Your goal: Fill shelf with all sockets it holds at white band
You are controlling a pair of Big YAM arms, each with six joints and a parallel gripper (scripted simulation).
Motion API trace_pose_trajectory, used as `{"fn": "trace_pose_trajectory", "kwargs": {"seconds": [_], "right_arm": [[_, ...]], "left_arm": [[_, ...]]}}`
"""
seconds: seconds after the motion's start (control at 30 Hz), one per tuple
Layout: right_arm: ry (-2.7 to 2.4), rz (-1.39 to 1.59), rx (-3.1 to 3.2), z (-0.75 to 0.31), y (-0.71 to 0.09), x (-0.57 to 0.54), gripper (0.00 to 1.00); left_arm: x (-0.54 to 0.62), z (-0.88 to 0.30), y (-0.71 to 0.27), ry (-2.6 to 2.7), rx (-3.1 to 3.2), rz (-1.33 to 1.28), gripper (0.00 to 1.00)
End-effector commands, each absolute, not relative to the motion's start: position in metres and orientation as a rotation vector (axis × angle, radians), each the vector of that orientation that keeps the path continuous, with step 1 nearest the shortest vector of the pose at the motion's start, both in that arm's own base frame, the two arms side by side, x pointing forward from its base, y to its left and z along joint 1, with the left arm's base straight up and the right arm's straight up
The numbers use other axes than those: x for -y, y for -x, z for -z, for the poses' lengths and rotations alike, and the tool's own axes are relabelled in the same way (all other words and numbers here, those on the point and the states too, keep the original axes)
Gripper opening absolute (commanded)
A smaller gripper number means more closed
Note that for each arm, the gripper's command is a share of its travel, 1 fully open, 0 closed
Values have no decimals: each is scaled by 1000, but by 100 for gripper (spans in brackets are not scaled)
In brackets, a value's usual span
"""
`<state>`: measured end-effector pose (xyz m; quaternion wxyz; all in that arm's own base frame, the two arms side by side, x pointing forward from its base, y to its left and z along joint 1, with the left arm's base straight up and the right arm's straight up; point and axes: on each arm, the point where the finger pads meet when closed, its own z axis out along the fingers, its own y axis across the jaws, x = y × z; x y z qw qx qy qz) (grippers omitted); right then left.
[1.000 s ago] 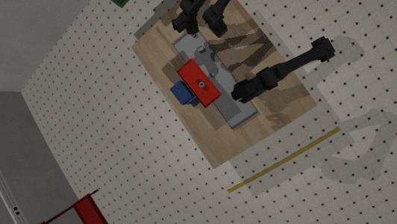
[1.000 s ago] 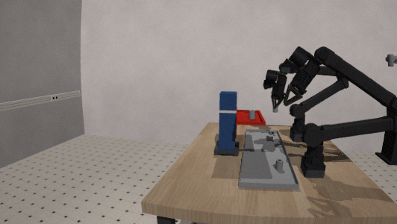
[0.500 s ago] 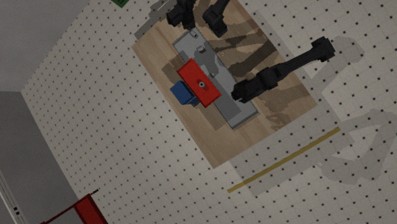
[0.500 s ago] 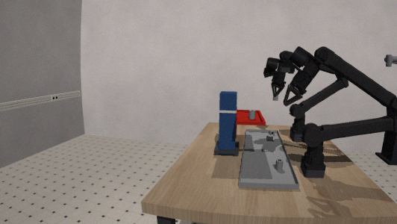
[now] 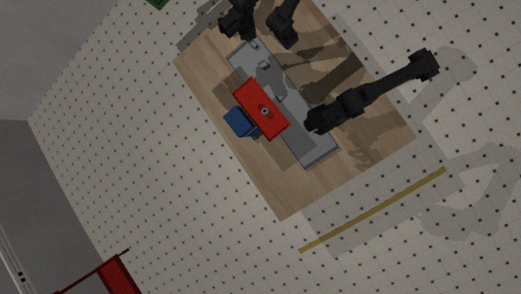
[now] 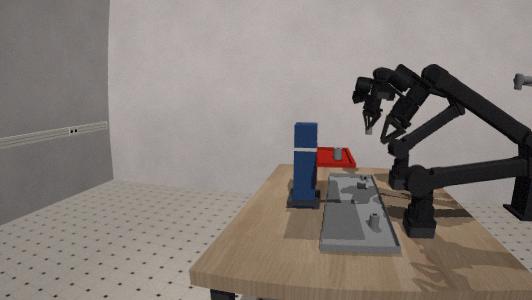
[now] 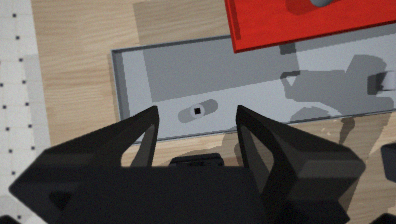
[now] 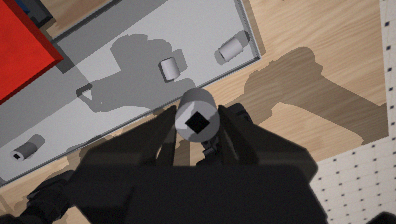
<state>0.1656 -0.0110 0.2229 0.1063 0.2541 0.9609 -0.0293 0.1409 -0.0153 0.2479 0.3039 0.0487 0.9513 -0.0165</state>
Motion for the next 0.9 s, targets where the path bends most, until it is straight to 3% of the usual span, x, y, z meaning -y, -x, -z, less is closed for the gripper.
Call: {"fn": "trace_pose_trajectory", "kwargs": {"seconds": [0.0, 0.87], "right_arm": [[-795, 37, -2724, -259, -201, -11, 26], [-736, 24, -2761, -233, -324, -195, 26]], "left_arm": [[13, -249, -134, -136, -2509, 38, 65], [12, -223, -114, -134, -2510, 38, 65]]}}
